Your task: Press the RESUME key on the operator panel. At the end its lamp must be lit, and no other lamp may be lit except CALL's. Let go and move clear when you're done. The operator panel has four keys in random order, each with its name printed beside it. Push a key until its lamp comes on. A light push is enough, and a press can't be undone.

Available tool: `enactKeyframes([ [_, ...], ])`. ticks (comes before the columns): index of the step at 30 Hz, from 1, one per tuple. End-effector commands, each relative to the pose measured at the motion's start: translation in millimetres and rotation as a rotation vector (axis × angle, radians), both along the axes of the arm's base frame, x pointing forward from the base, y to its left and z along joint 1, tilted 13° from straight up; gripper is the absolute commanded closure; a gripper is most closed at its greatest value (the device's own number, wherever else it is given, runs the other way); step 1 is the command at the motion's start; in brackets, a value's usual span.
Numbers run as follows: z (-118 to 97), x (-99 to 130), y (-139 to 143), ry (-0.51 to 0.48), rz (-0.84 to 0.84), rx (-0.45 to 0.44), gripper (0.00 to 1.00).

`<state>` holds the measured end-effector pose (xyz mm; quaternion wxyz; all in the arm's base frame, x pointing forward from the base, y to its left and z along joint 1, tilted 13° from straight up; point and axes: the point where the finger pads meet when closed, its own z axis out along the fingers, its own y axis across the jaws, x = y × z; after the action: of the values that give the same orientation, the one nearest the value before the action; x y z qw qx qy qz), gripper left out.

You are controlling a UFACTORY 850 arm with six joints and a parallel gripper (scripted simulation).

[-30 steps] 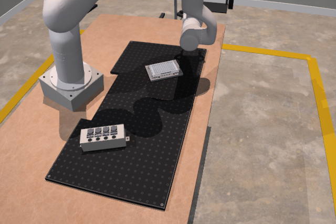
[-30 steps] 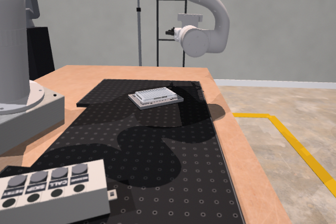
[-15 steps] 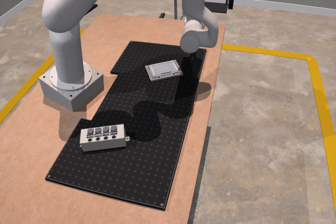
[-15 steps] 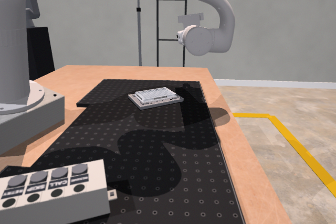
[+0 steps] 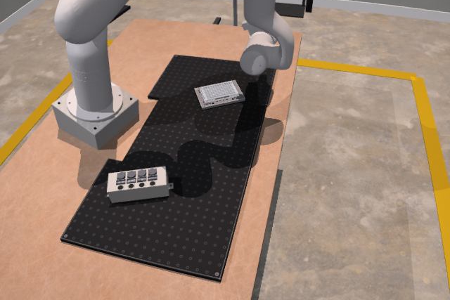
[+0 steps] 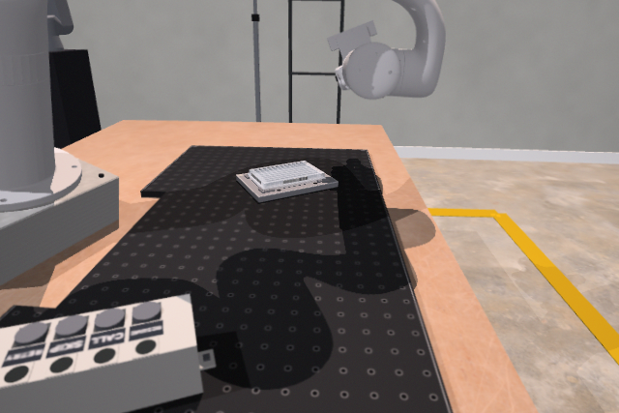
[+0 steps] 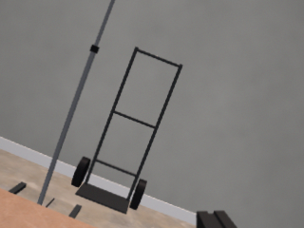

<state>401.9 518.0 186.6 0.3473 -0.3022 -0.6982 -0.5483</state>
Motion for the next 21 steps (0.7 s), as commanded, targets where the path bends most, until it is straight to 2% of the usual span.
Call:
enactKeyframes([
  [1,-1,13,-16,-0.12,-0.017,-0.015,1.0],
  [6,-2,17,-22,-0.153,-0.02,-0.021,1.0],
  [12,-6,32,-45,-0.297,-0.031,-0.051,1.0],
  [15,-6,33,-47,-0.297,-0.031,-0.051,1.0],
  [18,-8,41,-60,-0.384,-0.035,-0.072,1.0],
  [20,-8,42,-62,-0.384,-0.035,-0.072,1.0],
  [21,-9,44,-66,-0.416,-0.035,-0.08,1.0],
])
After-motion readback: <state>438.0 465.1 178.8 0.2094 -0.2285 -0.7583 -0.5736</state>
